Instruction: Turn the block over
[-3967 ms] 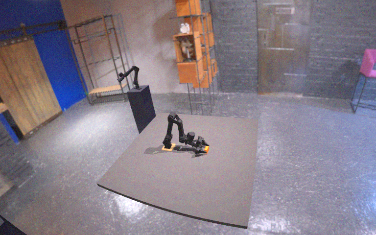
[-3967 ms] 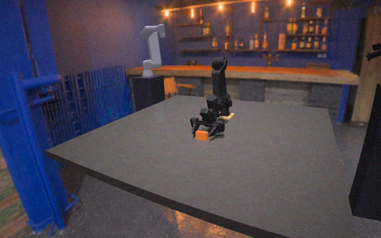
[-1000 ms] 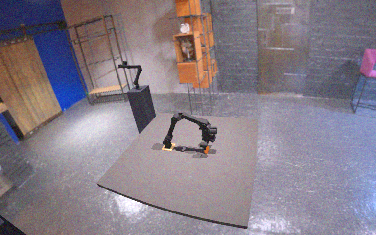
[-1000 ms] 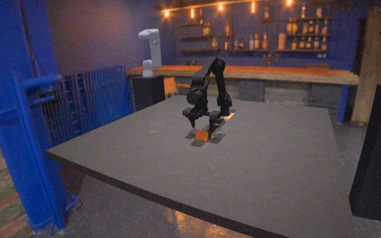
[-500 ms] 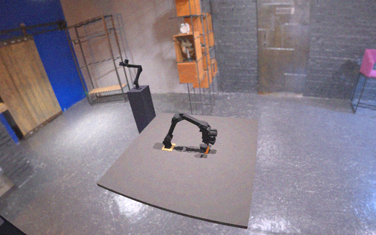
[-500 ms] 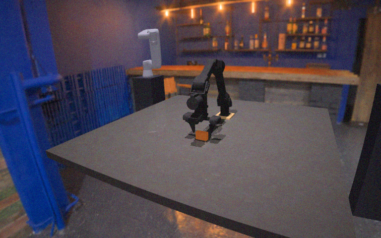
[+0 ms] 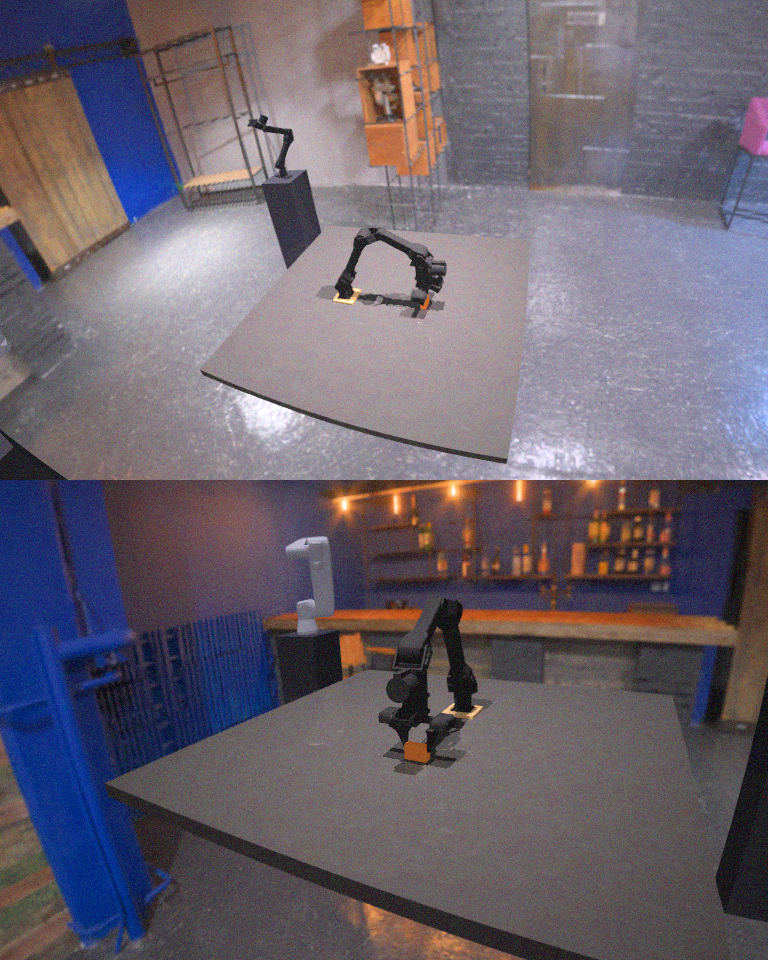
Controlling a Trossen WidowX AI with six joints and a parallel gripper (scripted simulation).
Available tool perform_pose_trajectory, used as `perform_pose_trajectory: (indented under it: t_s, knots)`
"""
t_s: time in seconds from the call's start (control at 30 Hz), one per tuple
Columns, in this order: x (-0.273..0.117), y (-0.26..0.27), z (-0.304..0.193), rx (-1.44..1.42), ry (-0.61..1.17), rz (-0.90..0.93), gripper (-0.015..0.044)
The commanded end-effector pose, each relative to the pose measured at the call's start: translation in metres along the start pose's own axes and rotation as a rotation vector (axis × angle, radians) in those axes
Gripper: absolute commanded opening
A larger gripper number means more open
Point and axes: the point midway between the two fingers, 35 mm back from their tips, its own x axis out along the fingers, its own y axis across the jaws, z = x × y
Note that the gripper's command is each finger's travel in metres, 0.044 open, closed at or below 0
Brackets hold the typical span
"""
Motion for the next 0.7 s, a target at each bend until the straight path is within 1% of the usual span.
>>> perform_pose_trajectory:
  t_s: [0.0, 0.43, 0.5, 0.6, 0.67]
  knots:
    - [0.0, 0.0, 0.0, 0.0, -0.001, 0.003, 0.0229]
    - [0.0, 0.0, 0.0, 0.0, -0.001, 0.003, 0.0142]
    - [-0.003, 0.0, 0.0, 0.0, -0.001, 0.003, 0.009]
    - [-0.021, 0.0, 0.001, 0.0, -0.001, 0.003, 0.0011]
    - [-0.029, 0.0, 0.0, 0.0, -0.001, 0.003, 0.0]
